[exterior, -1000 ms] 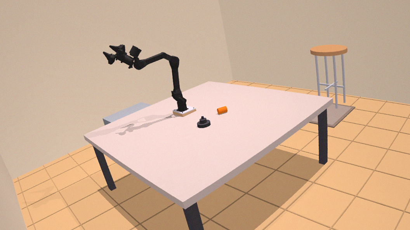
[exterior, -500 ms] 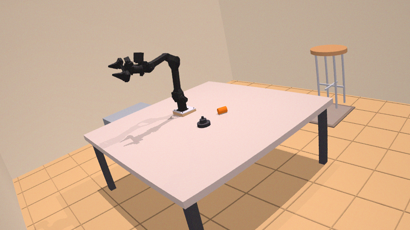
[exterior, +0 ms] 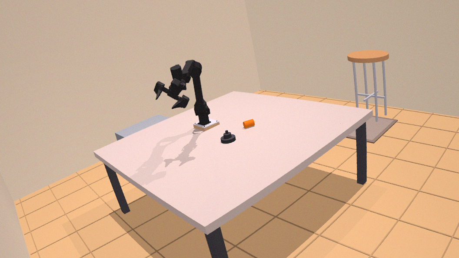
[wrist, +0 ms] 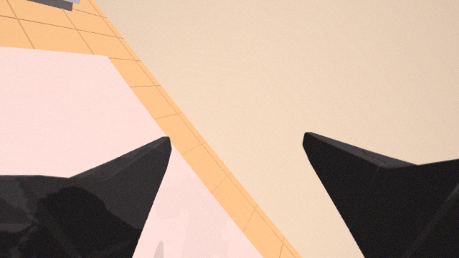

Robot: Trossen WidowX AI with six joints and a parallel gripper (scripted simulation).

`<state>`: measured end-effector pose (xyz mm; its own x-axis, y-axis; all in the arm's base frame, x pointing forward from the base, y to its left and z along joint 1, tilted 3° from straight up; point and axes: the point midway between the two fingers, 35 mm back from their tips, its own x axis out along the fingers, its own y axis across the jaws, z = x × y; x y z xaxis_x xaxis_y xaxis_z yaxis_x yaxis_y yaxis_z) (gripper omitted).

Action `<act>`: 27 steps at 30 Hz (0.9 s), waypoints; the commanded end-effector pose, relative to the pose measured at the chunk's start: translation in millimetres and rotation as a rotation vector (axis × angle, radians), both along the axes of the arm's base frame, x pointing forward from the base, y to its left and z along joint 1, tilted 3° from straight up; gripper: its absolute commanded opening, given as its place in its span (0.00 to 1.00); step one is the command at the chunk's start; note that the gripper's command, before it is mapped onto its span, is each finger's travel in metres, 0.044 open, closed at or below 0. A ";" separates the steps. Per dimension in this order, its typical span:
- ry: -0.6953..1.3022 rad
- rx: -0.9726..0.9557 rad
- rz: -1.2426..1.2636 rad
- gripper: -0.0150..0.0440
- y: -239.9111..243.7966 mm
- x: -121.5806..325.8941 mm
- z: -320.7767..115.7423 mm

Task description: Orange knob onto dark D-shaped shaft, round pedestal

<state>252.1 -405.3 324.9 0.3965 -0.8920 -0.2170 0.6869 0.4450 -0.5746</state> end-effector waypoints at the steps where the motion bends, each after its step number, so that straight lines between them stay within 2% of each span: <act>1: 0.083 0.110 0.166 1.00 43.2 52.0 -36.8; 10: 0.292 0.301 0.517 1.00 167.3 127.7 -99.9; 15: 0.474 0.382 0.723 1.00 250.5 147.5 -133.8; 21: 0.737 0.452 0.978 1.00 356.7 140.9 -170.6; 27: 1.056 0.481 1.230 1.00 457.5 97.6 -199.6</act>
